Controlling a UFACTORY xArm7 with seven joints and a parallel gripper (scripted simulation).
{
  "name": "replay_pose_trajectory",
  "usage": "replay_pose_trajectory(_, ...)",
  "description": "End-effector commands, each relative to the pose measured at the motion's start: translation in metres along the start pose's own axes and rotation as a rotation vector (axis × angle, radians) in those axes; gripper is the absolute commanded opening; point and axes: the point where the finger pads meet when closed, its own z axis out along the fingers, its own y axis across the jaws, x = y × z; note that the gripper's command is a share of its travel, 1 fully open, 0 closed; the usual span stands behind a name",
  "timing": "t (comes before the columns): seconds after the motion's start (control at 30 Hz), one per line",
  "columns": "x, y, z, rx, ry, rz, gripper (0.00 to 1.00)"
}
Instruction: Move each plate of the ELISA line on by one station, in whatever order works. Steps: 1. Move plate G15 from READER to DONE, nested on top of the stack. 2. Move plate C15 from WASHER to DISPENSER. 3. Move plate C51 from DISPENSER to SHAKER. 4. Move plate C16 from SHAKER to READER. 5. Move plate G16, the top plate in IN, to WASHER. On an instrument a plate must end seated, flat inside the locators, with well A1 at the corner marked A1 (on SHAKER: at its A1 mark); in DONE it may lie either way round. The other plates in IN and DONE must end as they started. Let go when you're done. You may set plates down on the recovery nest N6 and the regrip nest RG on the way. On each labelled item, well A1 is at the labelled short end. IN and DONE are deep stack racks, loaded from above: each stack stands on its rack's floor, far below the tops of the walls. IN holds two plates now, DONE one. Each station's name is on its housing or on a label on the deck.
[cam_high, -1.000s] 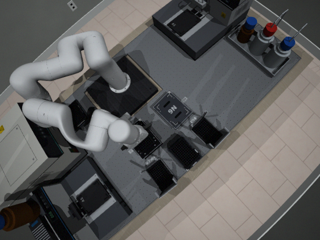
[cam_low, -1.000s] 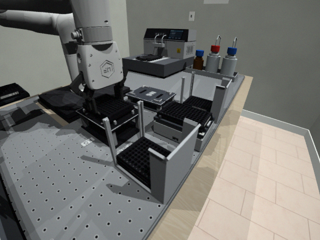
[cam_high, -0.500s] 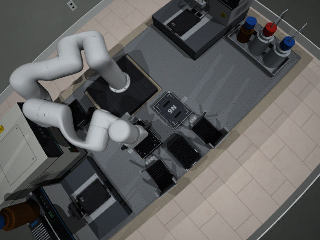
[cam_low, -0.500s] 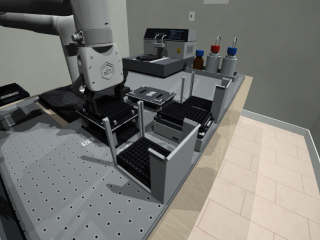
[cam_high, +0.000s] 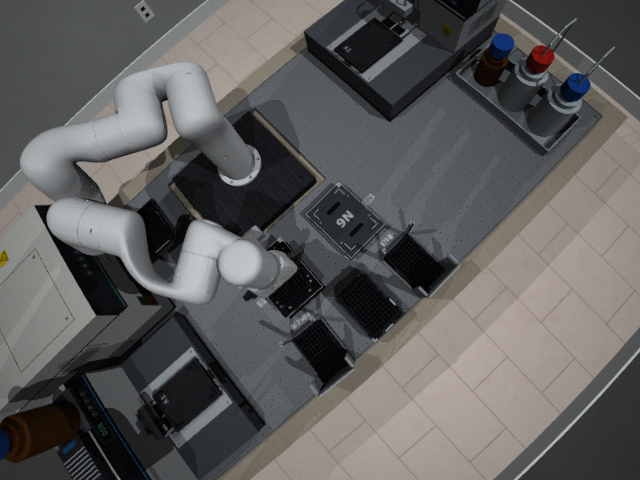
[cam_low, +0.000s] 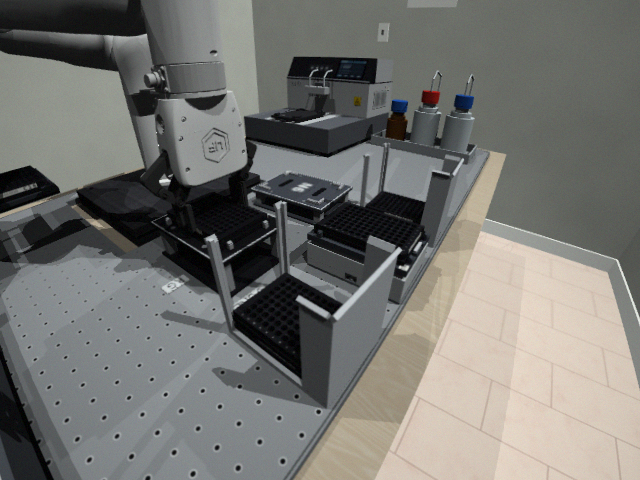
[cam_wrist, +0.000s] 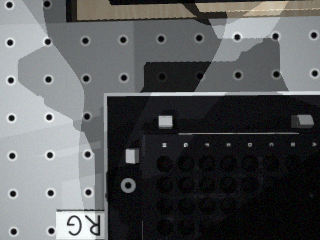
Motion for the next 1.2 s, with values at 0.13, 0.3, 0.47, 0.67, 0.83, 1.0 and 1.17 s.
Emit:
replay_pose_trajectory(0.13,-0.001,0.0,-0.001,0.002,-0.003,0.0,0.0)
replay_pose_trajectory(0.3,-0.001,0.0,-0.001,0.002,-0.003,0.0,1.0)
replay_pose_trajectory(0.47,-0.001,0.0,-0.001,0.002,-0.004,0.0,1.0)
replay_pose_trajectory(0.67,-0.001,0.0,-0.001,0.002,-0.003,0.0,1.0)
replay_pose_trajectory(0.83,-0.001,0.0,-0.004,0.002,-0.003,0.0,1.0)
replay_pose_trajectory(1.0,-0.001,0.0,-0.008,0.001,-0.003,0.0,1.0)
replay_pose_trajectory(1.17,-0.001,0.0,-0.014,0.001,-0.004,0.0,1.0)
